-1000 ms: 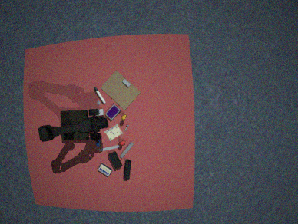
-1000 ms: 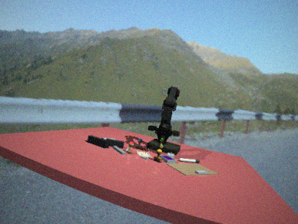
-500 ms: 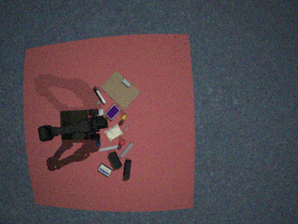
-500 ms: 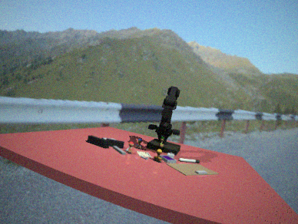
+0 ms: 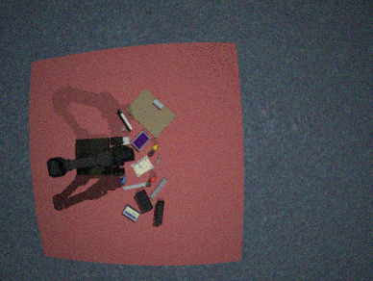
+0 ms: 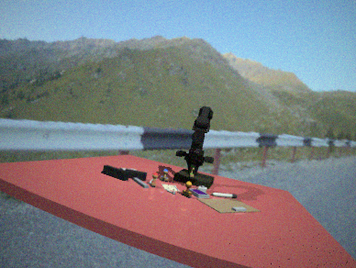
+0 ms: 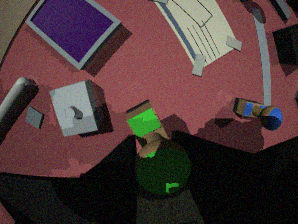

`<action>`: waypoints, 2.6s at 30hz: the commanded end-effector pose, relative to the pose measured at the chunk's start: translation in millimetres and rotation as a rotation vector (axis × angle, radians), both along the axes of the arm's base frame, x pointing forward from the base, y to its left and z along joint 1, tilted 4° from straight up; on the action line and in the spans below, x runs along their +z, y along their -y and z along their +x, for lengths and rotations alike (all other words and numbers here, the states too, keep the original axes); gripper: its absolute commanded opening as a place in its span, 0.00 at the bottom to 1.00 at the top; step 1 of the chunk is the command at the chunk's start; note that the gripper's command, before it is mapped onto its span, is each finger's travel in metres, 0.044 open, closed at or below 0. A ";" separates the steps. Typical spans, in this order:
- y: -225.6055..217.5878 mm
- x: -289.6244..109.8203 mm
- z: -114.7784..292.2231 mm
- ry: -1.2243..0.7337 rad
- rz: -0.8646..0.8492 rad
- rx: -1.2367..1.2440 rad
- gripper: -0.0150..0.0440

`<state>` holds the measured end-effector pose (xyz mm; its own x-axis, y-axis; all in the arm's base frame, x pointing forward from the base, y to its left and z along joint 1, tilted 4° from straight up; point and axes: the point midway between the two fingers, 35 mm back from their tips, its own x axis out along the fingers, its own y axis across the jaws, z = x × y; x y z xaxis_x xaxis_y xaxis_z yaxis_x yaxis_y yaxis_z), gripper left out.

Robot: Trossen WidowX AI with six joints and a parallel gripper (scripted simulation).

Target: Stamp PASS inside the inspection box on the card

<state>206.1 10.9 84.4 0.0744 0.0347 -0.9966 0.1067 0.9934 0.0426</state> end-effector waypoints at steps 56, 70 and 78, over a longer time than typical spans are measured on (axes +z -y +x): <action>-57.9 29.0 105.7 0.014 0.006 0.004 0.25; -58.4 20.3 107.1 0.014 0.007 0.005 0.25; -58.6 15.0 107.9 0.014 0.007 0.006 0.25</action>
<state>314.0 69.8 101.9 0.0892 0.0453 -0.9950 0.0963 0.9939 0.0539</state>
